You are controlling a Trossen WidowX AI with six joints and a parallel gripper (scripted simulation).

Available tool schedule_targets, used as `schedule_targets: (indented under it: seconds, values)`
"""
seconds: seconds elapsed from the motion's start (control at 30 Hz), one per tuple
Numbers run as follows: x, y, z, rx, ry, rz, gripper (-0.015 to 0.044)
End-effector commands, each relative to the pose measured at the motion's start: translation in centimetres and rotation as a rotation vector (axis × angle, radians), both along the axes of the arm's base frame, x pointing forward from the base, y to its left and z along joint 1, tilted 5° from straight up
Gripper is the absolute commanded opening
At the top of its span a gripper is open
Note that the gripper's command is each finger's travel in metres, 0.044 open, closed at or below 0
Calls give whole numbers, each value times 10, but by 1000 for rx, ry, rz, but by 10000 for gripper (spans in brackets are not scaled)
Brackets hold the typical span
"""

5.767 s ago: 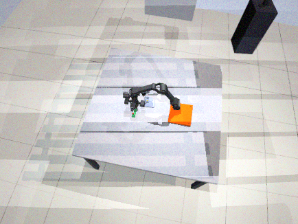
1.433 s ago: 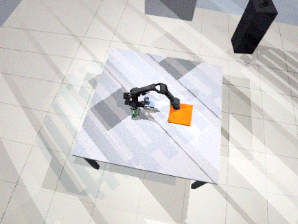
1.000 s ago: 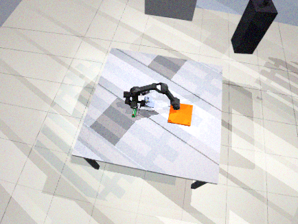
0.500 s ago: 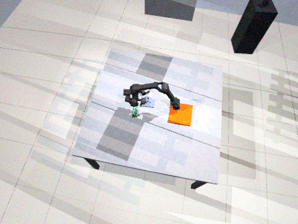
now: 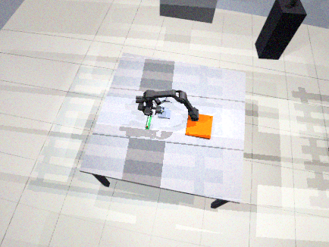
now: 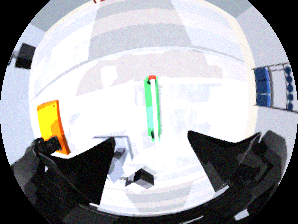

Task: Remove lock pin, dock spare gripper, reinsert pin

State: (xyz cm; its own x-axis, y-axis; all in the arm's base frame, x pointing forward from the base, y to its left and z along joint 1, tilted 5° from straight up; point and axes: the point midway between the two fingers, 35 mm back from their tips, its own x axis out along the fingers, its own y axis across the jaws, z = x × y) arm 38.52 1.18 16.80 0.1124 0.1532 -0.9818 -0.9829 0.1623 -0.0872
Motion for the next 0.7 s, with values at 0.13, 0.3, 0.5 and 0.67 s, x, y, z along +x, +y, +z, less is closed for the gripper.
schedule_targets:
  seconds: [0.13, 0.3, 0.5, 0.67]
  values:
    - [-2, -1, 29, 1, -6, -4, 440]
    - [-6, -2, 54, 2, -13, -8, 440]
    - [-12, -50, 40, -11, 5, -197, 440]
    - [-42, -137, 18, -27, 46, -564, 440]
